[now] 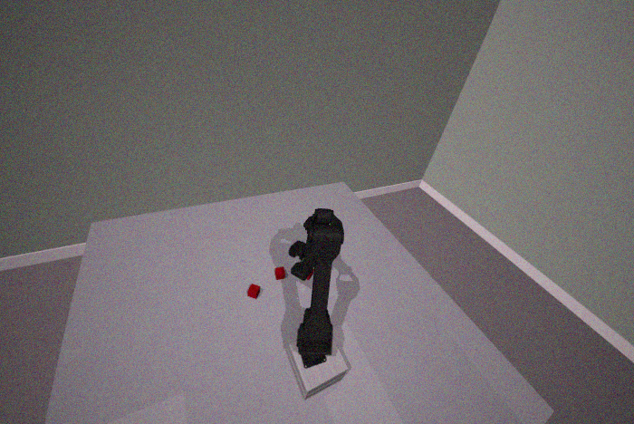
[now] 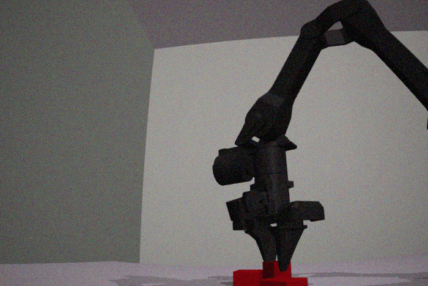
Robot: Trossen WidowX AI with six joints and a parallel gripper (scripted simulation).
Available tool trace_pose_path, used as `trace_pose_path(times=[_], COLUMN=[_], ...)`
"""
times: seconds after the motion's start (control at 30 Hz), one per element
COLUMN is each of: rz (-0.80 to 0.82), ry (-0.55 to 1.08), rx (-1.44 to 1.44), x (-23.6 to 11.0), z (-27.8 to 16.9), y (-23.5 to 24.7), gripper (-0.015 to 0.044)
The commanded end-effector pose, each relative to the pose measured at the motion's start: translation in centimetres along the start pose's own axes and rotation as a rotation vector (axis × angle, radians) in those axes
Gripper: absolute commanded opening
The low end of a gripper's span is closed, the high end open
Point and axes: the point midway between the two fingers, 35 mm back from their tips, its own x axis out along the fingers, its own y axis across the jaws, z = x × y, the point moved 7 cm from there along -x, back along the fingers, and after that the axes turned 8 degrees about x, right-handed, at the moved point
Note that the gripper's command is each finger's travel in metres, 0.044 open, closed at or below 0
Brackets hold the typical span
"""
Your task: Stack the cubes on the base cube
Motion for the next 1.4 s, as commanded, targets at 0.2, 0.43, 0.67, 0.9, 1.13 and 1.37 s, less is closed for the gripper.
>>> trace_pose_path(times=[0.2, 0.43, 0.67, 0.9, 1.13, 1.37], rz=[-0.018, -0.019, -0.019, -0.018, -0.018, -0.016], ry=[-0.01, -0.01, -0.01, -0.009, -0.01, -0.019], rx=[0.003, 0.003, 0.003, 0.003, 0.008, 0.049], x=[-3.7, -5.9, -8.1, -10.2, -10.2, -9.8], z=[0.3, 0.3, 0.2, 0.0, 0.1, 1.3], y=[-0.4, -0.3, -0.2, 0.1, 0.3, 1.8], gripper=[0.0105, 0.0105, 0.0105, 0.0105, 0.0105, 0.0105])
